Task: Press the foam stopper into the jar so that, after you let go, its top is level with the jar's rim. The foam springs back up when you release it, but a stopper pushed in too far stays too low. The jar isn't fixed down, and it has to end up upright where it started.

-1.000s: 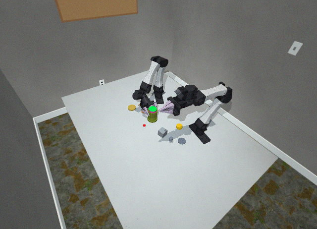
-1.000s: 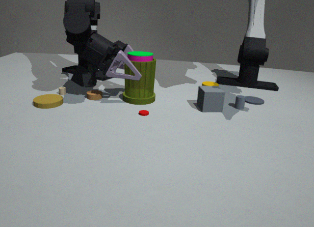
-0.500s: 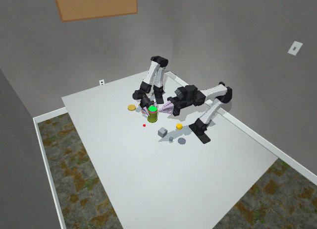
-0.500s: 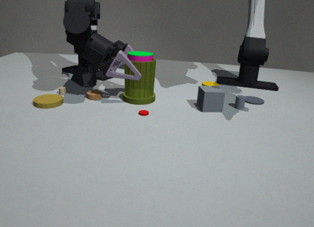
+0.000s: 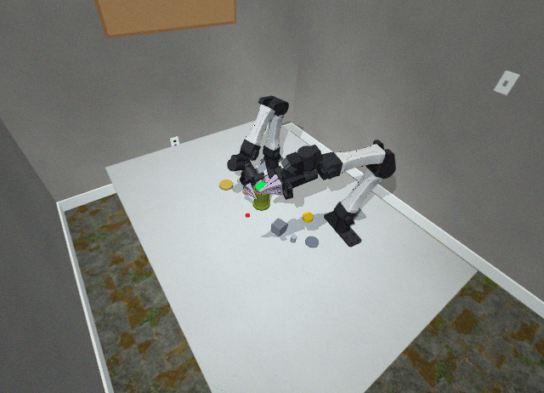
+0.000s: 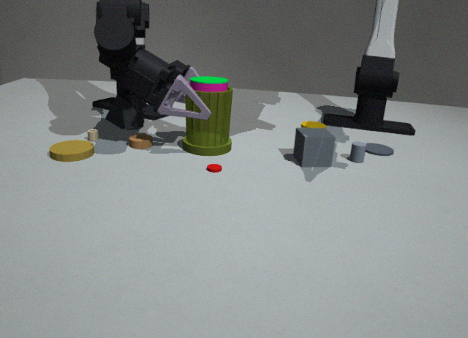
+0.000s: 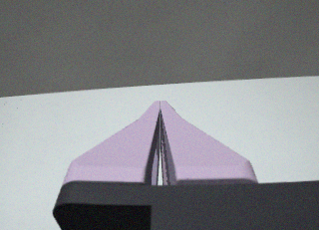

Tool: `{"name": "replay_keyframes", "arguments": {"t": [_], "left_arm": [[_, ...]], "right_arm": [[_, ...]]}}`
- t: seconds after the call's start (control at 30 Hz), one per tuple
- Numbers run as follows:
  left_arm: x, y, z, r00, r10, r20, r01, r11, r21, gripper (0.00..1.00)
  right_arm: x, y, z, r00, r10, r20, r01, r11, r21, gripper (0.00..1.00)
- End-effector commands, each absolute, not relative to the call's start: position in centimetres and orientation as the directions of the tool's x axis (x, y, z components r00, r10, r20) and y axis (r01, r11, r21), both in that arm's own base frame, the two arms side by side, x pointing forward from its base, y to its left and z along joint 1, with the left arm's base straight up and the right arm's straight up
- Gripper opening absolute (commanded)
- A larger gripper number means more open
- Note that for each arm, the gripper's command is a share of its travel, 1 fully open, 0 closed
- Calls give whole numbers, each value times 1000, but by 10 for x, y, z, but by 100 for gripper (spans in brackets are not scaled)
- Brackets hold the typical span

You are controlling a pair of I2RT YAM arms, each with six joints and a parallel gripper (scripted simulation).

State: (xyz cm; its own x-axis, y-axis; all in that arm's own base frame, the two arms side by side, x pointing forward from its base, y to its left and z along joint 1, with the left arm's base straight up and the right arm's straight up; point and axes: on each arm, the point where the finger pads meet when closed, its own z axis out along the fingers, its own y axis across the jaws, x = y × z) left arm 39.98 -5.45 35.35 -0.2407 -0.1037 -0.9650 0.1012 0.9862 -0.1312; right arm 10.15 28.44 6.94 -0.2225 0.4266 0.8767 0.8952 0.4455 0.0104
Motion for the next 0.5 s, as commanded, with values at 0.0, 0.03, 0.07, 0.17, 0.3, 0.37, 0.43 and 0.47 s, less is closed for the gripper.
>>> {"name": "replay_keyframes", "arguments": {"t": [0.0, 0.03, 0.07, 0.17, 0.3, 0.37, 0.43, 0.47], "left_arm": [[404, -71, 340, -337, -139, -931, 109, 977, -185, 0], [404, -77, 335, -360, -143, -922, 115, 974, -196, 0], [405, -84, 330, -385, -147, -911, 122, 970, -208, 0], [405, -101, 317, -454, -155, -877, 130, 963, -238, 0], [402, -124, 299, -541, -159, -826, 136, 953, -272, 0], [400, -136, 290, -583, -158, -797, 136, 948, -287, 0], [399, -141, 286, -603, -157, -782, 135, 946, -294, 0], [399, -141, 286, -603, -157, -782, 135, 946, -294, 0]], "right_arm": [[112, 291, 78, -211, 418, 884, 901, 434, 10, 64], [112, 291, 78, -211, 418, 884, 901, 434, 10, 64], [112, 291, 78, -211, 418, 884, 901, 434, 10, 64], [112, 291, 78, -211, 418, 884, 901, 434, 10, 64], [112, 291, 78, -211, 418, 884, 901, 434, 10, 64], [112, 291, 78, -211, 418, 884, 901, 434, 10, 64], [112, 291, 78, -211, 418, 884, 901, 434, 10, 64], [112, 291, 78, -211, 418, 884, 901, 434, 10, 64]]}}
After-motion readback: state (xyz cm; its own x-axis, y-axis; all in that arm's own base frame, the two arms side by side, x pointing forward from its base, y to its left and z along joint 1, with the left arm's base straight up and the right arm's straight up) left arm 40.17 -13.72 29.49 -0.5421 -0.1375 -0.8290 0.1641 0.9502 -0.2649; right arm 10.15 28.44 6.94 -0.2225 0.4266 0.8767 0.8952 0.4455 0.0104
